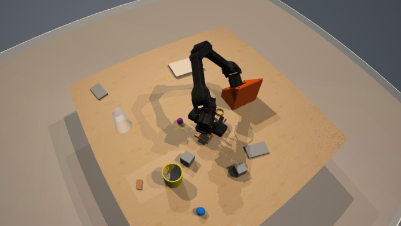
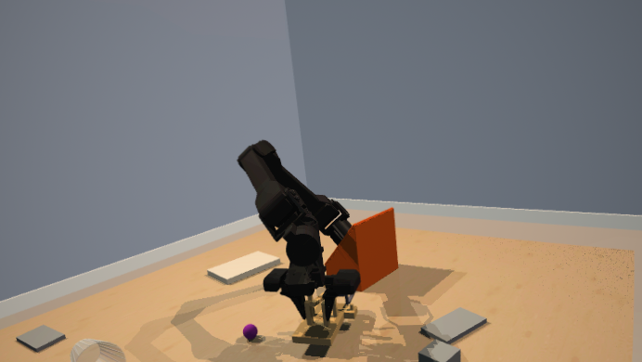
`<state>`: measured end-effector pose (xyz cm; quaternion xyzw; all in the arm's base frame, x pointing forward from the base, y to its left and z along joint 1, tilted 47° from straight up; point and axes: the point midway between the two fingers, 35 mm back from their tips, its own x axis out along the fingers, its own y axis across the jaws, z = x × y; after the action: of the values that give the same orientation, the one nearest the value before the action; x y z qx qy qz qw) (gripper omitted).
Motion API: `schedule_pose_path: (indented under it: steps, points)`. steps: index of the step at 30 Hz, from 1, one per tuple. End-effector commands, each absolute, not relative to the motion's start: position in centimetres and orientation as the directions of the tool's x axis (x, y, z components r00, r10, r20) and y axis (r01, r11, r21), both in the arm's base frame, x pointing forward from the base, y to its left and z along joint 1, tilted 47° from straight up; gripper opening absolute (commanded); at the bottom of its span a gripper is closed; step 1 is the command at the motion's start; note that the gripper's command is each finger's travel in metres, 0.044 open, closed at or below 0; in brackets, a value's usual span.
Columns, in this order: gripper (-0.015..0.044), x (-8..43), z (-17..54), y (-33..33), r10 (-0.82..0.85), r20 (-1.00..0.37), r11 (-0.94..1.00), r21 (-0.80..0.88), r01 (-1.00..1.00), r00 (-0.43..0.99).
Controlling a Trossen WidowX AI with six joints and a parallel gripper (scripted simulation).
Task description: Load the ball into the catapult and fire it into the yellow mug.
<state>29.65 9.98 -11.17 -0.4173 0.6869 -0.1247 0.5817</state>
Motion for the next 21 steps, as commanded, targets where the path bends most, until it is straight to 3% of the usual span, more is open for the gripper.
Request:
schedule_pose_path:
  steps: [1,19,21]
  points:
    - [0.0,29.6,-11.7,9.6,-0.72,-0.693,0.612,-0.657,-0.44,0.033]
    - [0.0,29.7,-12.6,8.4,-0.72,-0.693,0.617,-0.658,-0.432,0.026]
    - [0.0053,29.7,-12.6,8.4,-0.72,-0.693,0.617,-0.658,-0.432,0.026]
